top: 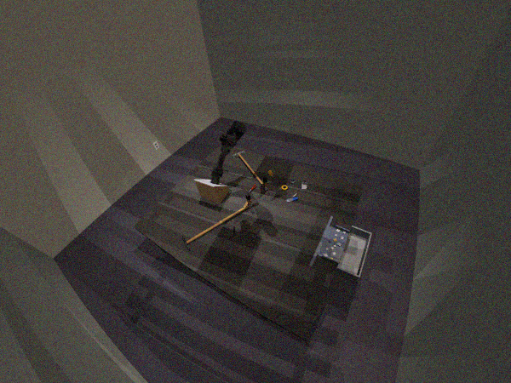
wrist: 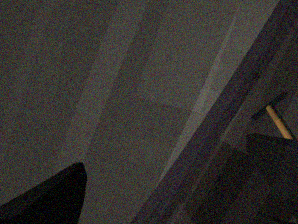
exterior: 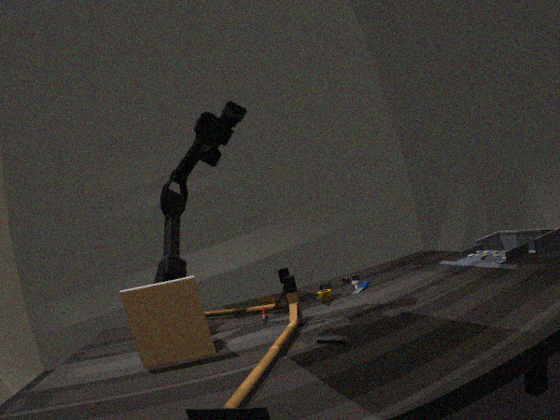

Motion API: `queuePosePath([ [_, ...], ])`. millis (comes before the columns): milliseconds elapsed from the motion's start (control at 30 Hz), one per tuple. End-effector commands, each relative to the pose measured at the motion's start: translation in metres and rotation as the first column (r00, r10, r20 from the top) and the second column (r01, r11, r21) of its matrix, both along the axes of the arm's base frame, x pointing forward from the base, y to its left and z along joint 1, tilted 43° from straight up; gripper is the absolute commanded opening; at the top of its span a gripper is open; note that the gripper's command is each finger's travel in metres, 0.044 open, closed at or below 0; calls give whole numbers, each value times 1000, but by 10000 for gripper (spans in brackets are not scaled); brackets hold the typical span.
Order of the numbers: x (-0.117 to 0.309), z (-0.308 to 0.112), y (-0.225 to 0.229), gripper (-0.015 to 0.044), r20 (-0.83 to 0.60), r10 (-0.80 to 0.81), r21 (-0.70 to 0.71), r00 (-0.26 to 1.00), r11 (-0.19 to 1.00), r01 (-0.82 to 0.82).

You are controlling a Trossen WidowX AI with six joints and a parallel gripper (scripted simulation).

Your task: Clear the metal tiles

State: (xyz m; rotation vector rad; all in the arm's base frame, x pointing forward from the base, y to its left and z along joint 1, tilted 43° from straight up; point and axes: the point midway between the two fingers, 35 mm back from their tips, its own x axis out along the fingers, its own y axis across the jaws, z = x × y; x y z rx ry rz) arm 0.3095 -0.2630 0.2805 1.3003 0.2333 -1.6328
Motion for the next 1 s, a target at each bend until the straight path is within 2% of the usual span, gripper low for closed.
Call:
queuePosePath([
  [0,3,11,7,440,43,-42,-22,998,999,43],
  [733,20,68,64,440,354,-256,-54,900,955,293],
  [967,20,71,67,440,370,-264,-51,891,952,303],
])
